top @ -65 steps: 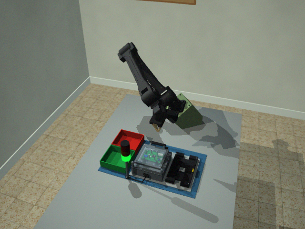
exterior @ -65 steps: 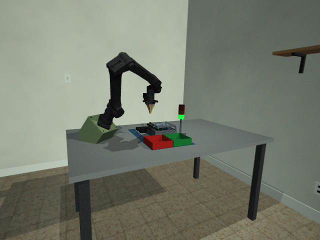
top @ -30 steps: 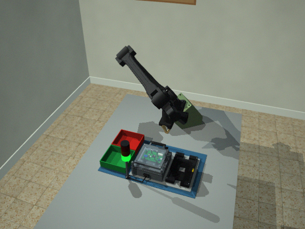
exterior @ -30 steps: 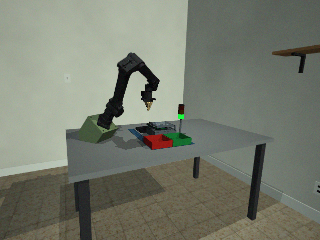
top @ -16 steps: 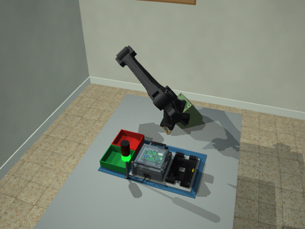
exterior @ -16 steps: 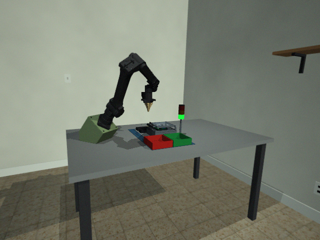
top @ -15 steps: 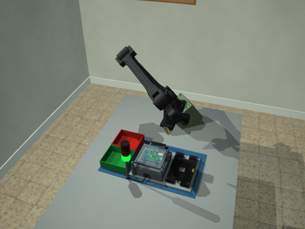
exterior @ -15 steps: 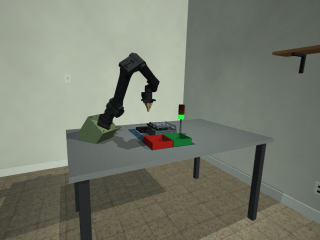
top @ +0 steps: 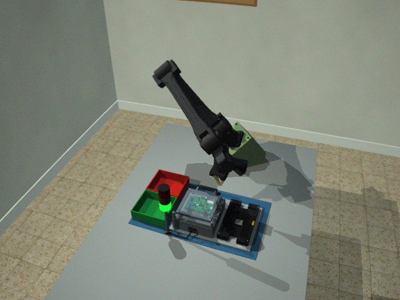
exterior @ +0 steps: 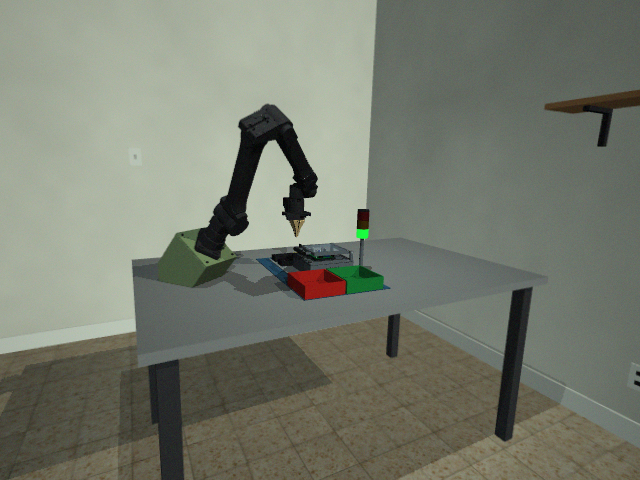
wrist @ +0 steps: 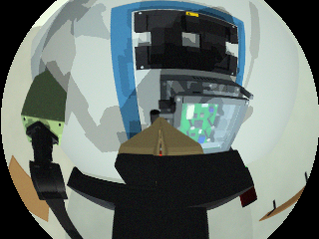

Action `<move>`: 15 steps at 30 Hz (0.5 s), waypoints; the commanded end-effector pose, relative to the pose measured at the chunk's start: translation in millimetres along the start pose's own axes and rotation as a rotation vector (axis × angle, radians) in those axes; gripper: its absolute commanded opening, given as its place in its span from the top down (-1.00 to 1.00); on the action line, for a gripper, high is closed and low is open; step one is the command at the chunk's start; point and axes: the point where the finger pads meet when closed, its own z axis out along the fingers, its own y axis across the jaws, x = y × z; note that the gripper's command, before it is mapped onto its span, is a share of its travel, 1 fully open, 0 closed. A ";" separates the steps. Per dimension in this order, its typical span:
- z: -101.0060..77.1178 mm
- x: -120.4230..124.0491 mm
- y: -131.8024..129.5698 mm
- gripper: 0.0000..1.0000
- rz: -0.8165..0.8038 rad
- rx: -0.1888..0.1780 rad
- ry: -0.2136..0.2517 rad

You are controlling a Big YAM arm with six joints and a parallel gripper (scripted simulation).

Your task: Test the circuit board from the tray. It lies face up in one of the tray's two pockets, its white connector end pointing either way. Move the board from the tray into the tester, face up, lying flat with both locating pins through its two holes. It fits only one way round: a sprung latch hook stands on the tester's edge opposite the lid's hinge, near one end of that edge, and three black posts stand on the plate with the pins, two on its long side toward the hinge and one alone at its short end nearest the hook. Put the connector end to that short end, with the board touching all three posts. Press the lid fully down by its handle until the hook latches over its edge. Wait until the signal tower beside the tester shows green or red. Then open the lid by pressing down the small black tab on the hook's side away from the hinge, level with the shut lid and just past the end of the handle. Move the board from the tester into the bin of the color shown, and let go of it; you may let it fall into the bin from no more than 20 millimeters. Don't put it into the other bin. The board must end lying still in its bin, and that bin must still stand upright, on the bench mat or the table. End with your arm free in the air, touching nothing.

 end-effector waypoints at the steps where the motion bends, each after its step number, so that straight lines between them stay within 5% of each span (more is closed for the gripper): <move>1: 13.8 -1.6 -2.7 1.00 -0.023 -0.005 0.000; 15: 13.3 -2.7 -7.0 1.00 -0.023 0.001 -0.003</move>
